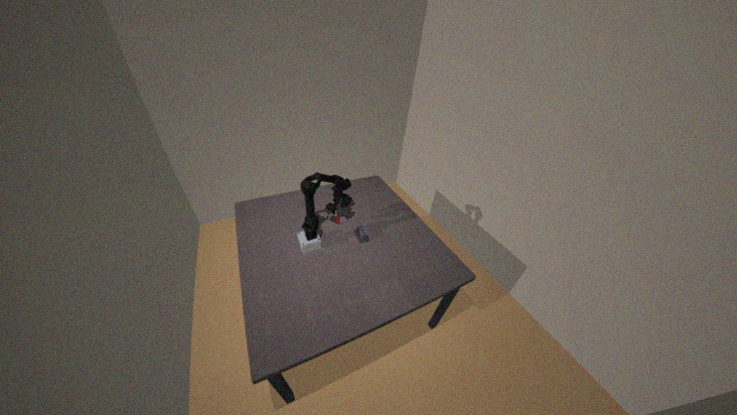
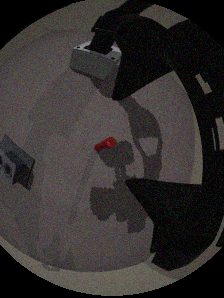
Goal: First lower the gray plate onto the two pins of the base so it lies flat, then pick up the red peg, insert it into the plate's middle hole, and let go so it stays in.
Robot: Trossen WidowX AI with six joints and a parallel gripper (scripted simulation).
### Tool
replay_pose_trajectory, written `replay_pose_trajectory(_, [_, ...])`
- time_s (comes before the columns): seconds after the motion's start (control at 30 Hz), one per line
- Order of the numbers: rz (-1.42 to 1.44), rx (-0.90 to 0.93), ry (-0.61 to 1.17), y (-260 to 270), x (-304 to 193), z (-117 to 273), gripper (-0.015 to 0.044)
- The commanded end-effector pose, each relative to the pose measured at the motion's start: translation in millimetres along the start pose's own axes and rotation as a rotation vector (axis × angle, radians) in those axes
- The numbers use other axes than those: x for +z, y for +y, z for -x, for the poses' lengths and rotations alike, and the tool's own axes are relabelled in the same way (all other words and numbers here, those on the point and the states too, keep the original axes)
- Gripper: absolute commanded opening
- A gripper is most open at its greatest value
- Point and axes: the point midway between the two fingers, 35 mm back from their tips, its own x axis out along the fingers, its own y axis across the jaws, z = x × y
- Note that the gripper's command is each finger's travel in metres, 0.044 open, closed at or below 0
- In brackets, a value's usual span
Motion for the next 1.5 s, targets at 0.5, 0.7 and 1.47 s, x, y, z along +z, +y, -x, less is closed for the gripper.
replay_pose_trajectory(0.5, [-0.005, -0.007, 0.003, -0.1, -0.9, -32.9, 0.0440])
replay_pose_trajectory(0.7, [-0.005, -0.007, 0.003, 0.1, -1.0, -42.9, 0.0440])
replay_pose_trajectory(1.47, [-0.005, -0.007, 0.004, -2.0, -1.7, -76.2, 0.0440])
